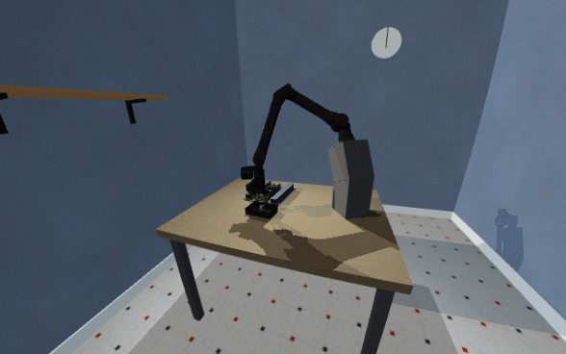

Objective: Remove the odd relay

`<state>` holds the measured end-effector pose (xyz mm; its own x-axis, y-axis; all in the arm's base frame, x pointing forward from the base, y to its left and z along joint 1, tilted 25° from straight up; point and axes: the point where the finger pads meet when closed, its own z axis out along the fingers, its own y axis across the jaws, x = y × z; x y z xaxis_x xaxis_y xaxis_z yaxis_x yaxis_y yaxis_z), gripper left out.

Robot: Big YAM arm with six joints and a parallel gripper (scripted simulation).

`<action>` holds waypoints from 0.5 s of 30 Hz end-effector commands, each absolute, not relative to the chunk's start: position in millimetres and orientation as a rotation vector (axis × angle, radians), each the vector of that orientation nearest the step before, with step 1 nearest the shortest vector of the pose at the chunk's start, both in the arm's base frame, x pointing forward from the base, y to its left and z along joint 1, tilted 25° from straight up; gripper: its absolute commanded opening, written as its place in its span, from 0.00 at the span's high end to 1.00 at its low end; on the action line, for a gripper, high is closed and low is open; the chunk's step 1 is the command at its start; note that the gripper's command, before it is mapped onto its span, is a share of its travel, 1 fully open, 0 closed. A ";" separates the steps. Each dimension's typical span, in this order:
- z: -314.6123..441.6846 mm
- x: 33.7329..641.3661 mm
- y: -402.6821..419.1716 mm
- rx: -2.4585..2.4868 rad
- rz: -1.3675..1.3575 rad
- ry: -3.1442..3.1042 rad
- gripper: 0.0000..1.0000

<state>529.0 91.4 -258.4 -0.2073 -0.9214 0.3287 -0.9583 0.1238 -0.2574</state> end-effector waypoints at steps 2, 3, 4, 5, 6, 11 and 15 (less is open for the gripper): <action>-219.5 536.0 117.5 1.950 0.672 -2.306 0.41; -214.5 534.3 119.4 1.950 0.671 -2.306 0.41; -209.3 532.6 121.5 1.950 0.671 -2.305 0.41; -209.3 532.6 121.5 1.950 0.671 -2.305 0.41; -209.3 532.6 121.5 1.950 0.671 -2.305 0.41; -183.9 526.1 131.6 1.951 0.671 -2.306 0.41; -172.5 522.1 136.0 1.950 0.669 -2.305 0.41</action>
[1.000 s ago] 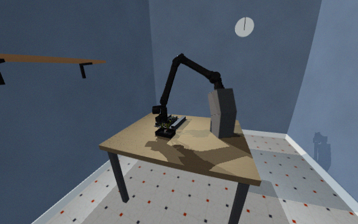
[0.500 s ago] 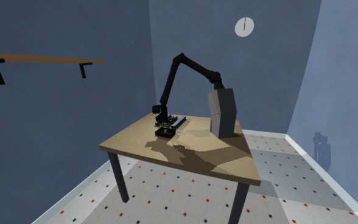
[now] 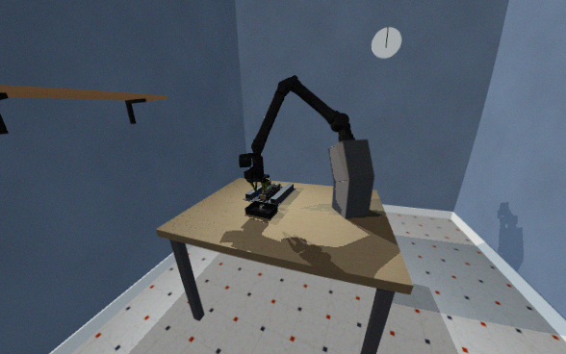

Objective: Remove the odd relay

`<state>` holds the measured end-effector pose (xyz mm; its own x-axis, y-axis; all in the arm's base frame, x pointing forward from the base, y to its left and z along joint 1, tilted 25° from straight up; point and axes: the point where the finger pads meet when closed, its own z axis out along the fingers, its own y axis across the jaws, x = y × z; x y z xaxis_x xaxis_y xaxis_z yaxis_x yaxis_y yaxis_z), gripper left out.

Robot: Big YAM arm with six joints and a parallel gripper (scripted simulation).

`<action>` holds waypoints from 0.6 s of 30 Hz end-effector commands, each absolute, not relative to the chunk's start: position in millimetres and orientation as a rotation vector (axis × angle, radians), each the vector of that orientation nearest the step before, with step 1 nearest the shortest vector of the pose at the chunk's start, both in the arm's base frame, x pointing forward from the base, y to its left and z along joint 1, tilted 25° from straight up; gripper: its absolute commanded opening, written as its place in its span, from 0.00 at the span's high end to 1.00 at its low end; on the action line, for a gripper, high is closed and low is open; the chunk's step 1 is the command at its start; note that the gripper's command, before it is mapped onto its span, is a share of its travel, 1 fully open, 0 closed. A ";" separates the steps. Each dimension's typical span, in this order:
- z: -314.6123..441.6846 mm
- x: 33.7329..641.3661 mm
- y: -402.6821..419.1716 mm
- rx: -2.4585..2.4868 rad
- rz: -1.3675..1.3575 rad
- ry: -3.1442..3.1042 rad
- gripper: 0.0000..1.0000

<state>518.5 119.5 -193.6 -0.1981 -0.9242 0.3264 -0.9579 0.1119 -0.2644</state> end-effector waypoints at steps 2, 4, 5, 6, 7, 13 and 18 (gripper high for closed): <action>-170.6 521.5 136.2 1.949 0.669 -2.306 0.41; -175.2 520.3 132.3 1.939 0.663 -2.304 0.41; -177.5 520.1 130.1 1.934 0.661 -2.305 0.41; -179.5 519.9 128.3 1.929 0.659 -2.306 0.41; -179.5 519.9 128.3 1.929 0.659 -2.306 0.41; -184.1 523.1 123.9 1.918 0.658 -2.313 0.41; -186.2 524.5 121.9 1.915 0.658 -2.316 0.41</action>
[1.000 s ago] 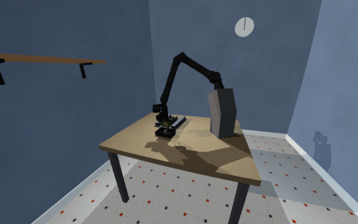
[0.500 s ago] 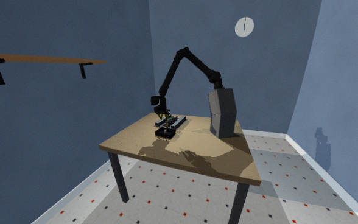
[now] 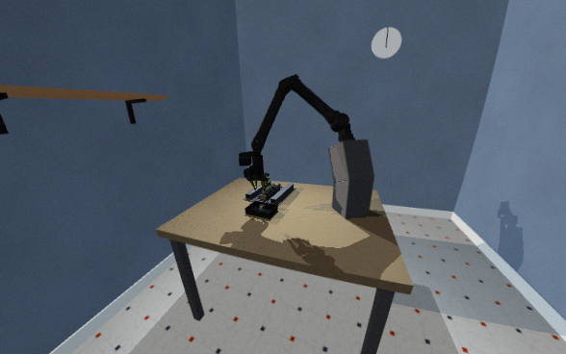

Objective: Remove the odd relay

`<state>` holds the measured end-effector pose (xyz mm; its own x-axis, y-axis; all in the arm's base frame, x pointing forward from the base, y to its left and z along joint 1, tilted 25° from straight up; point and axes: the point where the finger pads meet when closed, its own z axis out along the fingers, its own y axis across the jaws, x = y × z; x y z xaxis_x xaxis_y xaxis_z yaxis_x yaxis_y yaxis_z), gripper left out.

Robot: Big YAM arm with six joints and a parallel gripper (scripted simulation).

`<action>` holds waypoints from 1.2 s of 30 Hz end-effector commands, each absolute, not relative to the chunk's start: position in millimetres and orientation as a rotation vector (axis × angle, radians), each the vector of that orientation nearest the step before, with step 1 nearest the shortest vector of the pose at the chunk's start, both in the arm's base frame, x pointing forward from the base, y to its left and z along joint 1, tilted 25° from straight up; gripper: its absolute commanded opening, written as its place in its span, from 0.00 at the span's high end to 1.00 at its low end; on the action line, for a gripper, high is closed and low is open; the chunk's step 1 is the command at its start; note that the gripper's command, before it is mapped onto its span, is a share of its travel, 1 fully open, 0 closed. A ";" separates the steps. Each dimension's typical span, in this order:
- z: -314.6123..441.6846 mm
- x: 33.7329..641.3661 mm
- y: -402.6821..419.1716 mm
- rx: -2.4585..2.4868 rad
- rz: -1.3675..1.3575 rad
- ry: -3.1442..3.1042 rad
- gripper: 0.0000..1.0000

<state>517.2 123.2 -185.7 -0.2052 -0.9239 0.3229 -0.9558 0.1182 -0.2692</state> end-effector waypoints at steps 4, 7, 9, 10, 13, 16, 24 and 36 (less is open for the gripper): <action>-185.2 526.0 121.6 1.914 0.660 -2.319 0.41; -183.8 527.0 121.9 1.915 0.662 -2.322 0.41; -180.8 528.9 122.5 1.916 0.666 -2.327 0.41; -179.6 529.7 122.8 1.917 0.668 -2.329 0.41; -176.9 531.3 123.5 1.919 0.671 -2.333 0.41; -175.3 532.2 124.1 1.920 0.674 -2.335 0.41; -173.7 533.2 124.8 1.922 0.676 -2.337 0.41; -172.9 533.6 125.1 1.923 0.677 -2.339 0.41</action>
